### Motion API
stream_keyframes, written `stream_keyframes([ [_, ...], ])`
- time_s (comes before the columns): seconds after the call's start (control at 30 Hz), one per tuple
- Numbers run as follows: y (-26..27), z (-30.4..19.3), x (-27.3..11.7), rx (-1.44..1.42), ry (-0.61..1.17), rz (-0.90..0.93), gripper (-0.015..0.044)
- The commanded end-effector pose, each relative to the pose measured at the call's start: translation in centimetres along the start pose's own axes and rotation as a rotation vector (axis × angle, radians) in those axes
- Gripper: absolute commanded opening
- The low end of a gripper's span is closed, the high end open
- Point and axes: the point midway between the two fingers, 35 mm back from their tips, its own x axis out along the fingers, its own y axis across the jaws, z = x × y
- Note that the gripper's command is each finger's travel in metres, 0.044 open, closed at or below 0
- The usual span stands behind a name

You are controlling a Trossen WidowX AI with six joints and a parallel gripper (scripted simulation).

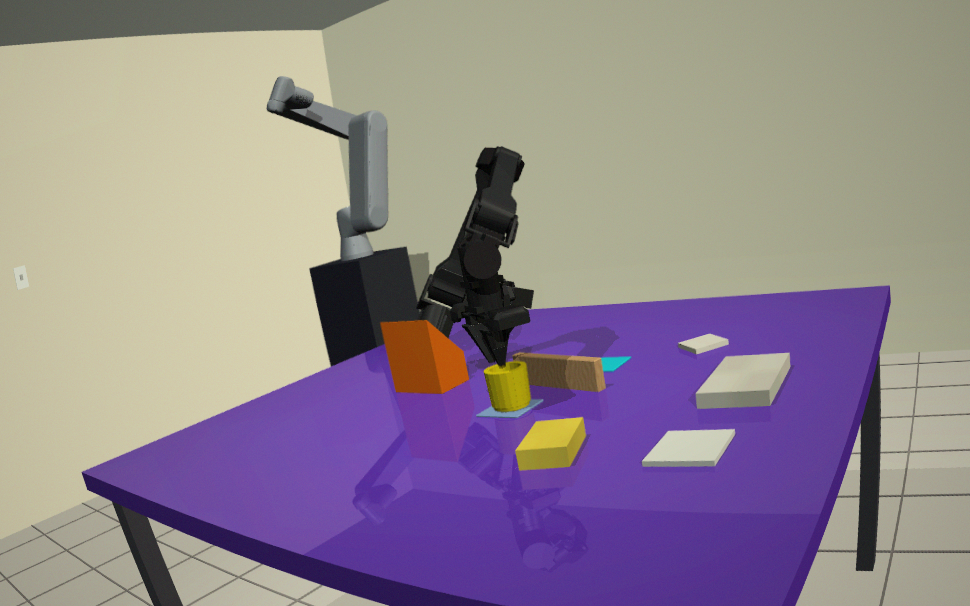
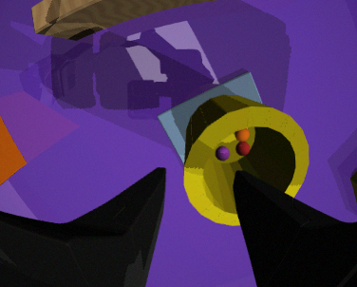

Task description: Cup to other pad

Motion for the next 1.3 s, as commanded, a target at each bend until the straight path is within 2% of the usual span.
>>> stream_keyframes([
  [0.0, 0.1, 0.1, 0.7, 0.006, -0.006, 0.002, 0.0167],
  [0.77, 0.4, 0.1, 3.9, 0.005, -0.008, 0.003, 0.0167],
  [1.27, 0.3, 0.1, 3.7, 0.000, -0.003, 0.004, 0.0067],
])
